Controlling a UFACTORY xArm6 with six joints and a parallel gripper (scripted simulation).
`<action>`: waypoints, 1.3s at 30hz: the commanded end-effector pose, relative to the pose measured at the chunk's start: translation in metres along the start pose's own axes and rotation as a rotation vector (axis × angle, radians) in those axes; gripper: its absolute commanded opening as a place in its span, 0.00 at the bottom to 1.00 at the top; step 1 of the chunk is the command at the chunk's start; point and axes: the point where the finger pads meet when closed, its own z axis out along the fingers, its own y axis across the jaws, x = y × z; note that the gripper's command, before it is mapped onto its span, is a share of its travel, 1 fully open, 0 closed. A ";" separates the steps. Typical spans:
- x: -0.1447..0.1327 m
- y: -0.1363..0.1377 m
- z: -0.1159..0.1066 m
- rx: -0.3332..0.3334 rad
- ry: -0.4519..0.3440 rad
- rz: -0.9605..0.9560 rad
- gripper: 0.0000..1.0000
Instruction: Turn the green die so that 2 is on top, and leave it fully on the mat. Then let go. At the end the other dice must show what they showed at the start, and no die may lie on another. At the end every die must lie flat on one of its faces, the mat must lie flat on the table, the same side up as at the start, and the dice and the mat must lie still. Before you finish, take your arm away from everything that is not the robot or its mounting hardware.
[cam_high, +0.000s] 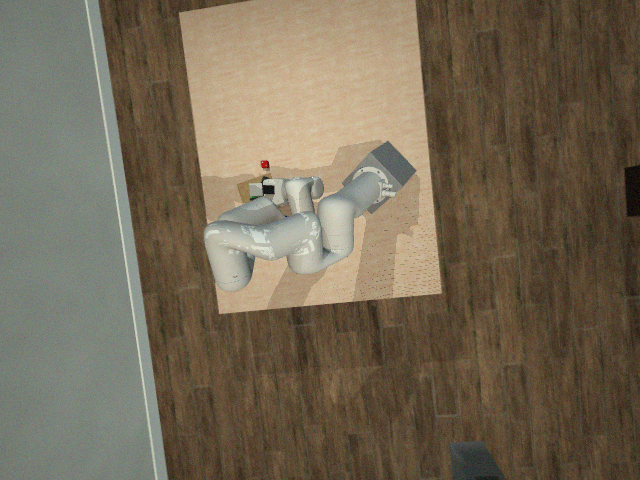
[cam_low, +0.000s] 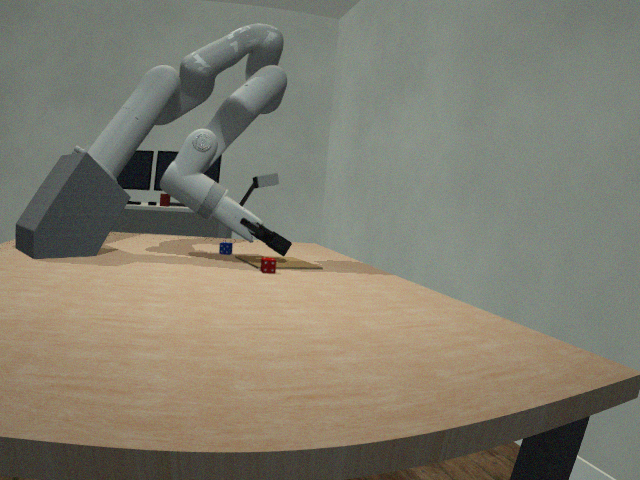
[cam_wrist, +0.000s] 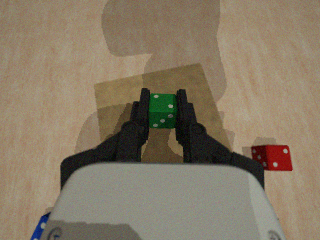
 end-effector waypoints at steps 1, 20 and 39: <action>0.000 0.000 0.000 0.000 0.001 0.000 0.21; -0.001 0.000 0.001 0.000 0.001 0.000 0.21; -0.010 0.000 0.005 0.000 0.001 0.000 0.21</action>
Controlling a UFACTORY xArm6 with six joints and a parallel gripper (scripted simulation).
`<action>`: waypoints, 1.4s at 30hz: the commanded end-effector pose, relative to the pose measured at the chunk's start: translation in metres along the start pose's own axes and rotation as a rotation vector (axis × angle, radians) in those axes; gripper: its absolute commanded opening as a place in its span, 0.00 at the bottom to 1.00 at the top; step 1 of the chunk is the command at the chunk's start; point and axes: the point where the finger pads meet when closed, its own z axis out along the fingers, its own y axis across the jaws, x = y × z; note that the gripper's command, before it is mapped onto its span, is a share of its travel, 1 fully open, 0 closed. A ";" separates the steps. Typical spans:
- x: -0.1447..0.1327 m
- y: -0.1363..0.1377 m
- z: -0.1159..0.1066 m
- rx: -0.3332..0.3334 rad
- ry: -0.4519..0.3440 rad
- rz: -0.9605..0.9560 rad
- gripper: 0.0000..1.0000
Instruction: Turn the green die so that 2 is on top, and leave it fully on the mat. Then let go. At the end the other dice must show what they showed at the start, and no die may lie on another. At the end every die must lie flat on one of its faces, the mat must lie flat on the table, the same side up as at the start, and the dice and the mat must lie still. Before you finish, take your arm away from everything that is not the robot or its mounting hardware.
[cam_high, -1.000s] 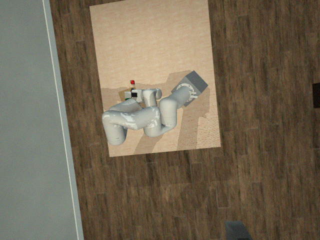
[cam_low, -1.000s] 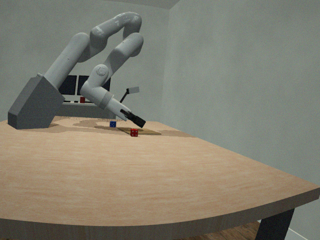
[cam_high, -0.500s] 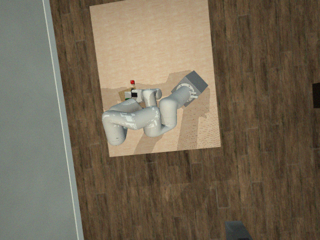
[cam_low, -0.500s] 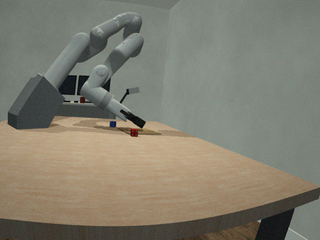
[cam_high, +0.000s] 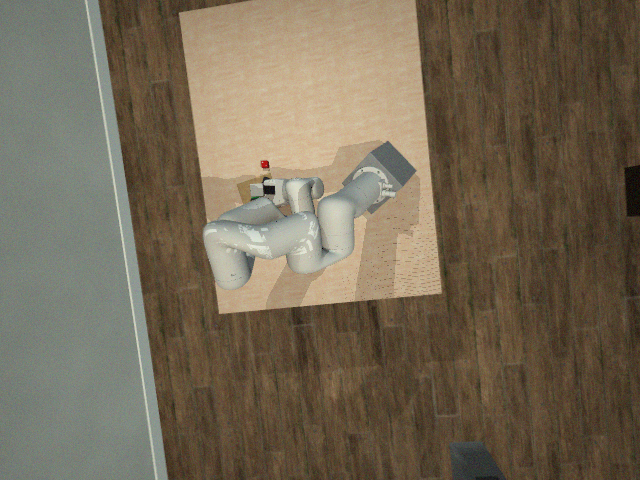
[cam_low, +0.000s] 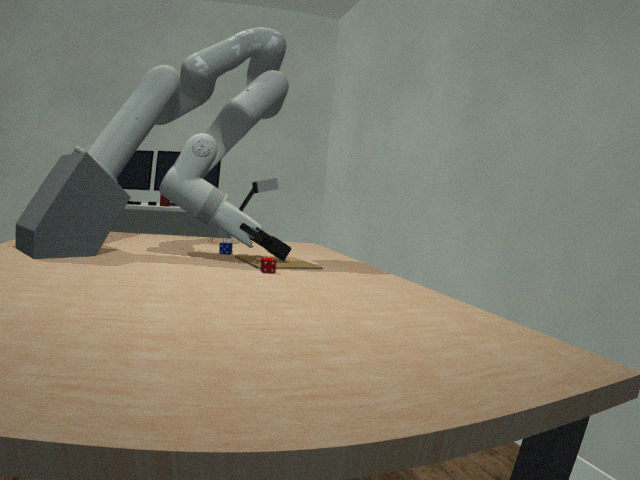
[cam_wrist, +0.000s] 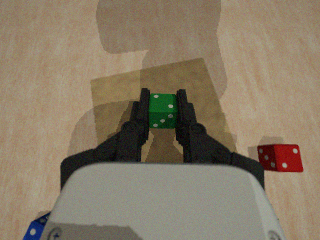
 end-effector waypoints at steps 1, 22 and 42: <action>-0.001 0.000 0.001 0.000 0.001 0.000 0.21; -0.002 0.000 0.001 0.000 0.001 0.000 0.21; -0.002 0.000 0.001 0.000 0.001 0.000 0.25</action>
